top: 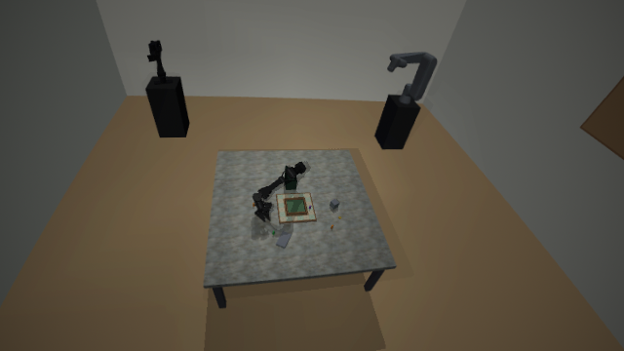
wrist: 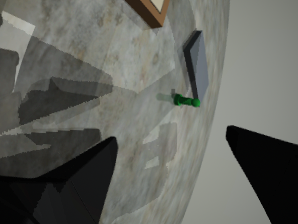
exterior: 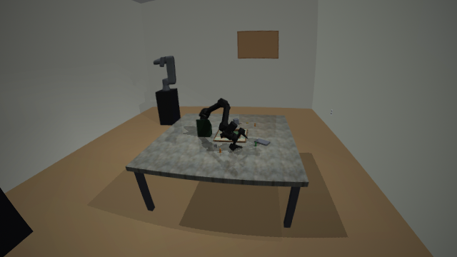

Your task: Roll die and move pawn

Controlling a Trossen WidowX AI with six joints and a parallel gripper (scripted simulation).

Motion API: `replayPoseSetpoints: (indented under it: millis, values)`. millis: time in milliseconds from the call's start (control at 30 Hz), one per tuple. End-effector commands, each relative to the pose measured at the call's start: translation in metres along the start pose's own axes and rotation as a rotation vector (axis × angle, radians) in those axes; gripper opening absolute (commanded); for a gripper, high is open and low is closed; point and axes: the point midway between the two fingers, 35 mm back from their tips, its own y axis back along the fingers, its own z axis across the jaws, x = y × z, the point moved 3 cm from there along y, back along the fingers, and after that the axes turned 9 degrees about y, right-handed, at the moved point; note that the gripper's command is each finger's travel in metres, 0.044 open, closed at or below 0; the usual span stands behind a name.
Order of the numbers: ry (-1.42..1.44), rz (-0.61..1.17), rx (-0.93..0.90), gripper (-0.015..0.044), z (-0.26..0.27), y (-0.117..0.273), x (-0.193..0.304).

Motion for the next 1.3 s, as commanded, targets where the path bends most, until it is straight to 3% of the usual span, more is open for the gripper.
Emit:
replayPoseSetpoints:
  millis: [0,133,500,1067,1267]
  values:
    - [-0.014,0.007,-0.004,0.0374,0.000,0.001,0.001]
    - [-0.290,0.153,-0.096,0.0275,0.009,0.021,0.009]
    - [-1.149,0.538,-0.466,0.0275,0.042,0.099,-0.035]
    - [-1.682,0.703,-0.843,0.0275,0.039,0.161,-0.123]
    - [-1.696,0.706,-0.856,0.0275,0.038,0.163,-0.126]
